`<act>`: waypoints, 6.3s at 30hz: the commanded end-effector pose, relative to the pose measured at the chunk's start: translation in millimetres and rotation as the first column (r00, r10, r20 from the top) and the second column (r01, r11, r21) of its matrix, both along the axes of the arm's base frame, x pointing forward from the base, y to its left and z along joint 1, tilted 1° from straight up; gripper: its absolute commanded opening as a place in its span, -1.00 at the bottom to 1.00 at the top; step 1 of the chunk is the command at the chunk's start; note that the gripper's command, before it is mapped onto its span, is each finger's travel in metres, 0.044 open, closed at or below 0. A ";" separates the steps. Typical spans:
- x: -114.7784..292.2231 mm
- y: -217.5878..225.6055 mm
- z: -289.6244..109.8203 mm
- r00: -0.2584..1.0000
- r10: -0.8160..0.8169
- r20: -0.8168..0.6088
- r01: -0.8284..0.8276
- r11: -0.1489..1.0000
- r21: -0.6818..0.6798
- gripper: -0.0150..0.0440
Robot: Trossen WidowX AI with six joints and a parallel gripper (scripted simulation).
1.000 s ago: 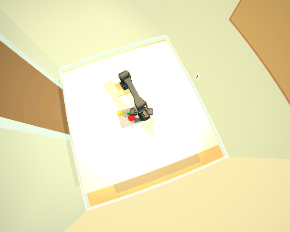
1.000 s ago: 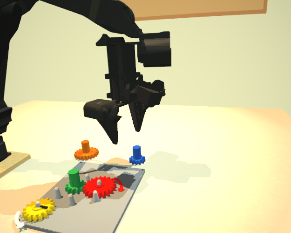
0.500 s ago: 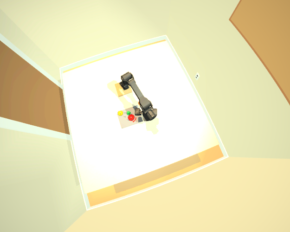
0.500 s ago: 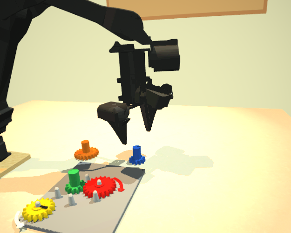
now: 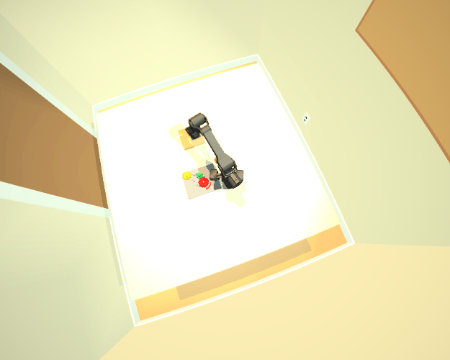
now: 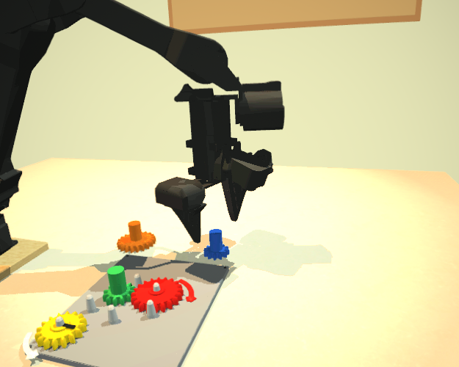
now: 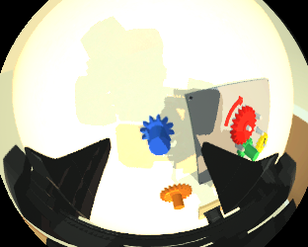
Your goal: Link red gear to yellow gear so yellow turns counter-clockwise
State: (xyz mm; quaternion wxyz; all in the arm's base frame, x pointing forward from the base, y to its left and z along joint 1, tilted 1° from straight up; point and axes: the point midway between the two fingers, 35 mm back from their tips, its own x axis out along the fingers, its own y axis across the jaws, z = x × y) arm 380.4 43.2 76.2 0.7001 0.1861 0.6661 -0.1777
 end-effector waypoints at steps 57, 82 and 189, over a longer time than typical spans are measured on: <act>4.8 0.7 39.7 1.000 -0.002 0.004 0.002 1.000 -0.002 -0.49; 0.5 0.4 91.7 1.000 -0.001 0.013 0.001 1.000 -0.002 -0.49; -90.9 -138.3 65.4 1.000 -0.004 -0.007 0.003 1.000 -0.015 -0.49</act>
